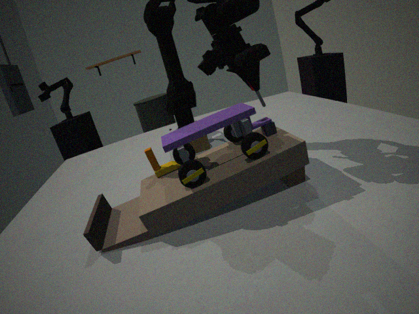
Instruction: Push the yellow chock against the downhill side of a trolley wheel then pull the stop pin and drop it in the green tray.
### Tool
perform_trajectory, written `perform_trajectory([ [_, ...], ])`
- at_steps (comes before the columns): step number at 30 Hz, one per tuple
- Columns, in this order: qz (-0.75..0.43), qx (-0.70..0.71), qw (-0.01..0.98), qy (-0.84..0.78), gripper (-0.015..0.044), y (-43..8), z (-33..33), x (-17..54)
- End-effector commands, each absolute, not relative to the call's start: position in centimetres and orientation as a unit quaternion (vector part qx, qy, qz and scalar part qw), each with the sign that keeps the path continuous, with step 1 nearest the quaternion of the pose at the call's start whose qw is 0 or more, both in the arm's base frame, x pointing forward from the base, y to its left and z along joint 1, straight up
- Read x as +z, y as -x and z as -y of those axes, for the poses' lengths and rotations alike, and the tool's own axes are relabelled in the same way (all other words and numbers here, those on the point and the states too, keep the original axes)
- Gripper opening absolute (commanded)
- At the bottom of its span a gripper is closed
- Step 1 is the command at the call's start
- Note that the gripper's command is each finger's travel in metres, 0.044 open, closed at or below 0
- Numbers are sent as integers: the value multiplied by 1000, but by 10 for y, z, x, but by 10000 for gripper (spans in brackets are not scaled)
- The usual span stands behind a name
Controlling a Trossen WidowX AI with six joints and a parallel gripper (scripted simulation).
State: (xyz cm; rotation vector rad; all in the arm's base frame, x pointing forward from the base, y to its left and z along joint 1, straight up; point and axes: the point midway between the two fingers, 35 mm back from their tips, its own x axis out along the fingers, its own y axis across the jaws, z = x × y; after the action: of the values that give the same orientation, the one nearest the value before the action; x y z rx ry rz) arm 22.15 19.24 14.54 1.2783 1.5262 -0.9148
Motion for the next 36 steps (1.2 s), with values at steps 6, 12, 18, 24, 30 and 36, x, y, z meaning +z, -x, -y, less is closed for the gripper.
perform_trajectory([
  [6, -617, -370, 458, -522, 0, -202, -189, 148],
  [12, -617, -370, 459, -522, 0, -206, -172, 144],
  [18, -616, -371, 459, -521, 0, -212, -147, 137],
  [24, -616, -371, 460, -521, 0, -217, -123, 132],
  [30, -615, -372, 461, -520, 0, -222, -100, 127],
  [36, -615, -373, 462, -520, 0, -227, -76, 123],
])
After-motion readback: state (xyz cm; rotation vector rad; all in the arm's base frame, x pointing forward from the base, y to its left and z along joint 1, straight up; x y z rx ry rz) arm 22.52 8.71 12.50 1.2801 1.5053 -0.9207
